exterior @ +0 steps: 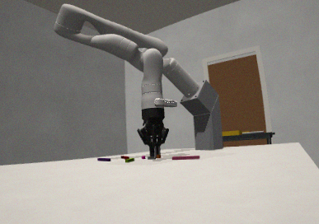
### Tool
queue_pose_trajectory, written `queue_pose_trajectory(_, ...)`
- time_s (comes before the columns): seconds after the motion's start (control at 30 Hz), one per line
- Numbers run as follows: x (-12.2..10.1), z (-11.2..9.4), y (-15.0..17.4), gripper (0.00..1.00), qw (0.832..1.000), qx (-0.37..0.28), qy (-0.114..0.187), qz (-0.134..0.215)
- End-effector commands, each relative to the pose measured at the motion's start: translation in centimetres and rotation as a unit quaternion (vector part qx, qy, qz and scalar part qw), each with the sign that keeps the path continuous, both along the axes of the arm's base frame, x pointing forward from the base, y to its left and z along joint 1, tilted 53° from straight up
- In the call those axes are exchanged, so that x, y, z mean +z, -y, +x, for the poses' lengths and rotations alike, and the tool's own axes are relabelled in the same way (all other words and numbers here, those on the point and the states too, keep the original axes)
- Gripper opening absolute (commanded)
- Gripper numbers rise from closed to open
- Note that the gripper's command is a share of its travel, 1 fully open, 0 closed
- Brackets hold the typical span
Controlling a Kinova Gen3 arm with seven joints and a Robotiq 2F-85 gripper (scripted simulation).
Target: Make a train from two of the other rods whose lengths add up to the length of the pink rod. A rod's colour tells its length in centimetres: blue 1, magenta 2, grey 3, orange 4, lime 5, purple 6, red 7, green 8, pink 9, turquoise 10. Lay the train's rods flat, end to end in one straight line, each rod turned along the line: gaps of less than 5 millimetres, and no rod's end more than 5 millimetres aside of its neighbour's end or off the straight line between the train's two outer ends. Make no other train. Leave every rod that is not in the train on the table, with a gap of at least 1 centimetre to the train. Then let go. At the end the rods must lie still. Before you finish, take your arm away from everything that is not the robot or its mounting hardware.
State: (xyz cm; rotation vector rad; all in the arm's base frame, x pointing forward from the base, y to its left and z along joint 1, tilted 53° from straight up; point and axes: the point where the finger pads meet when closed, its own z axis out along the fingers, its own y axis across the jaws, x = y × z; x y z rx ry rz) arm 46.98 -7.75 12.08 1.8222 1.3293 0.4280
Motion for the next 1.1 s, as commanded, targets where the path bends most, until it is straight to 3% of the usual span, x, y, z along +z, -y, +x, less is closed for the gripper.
queue_pose_trajectory(0.0,-0.18,0.1,0.11,0.05,1.0,-0.001,-0.001,0.0)
queue_pose_trajectory(1.07,-0.6,0.58,0.41,0.05,1.0,-0.001,-0.001,0.0)
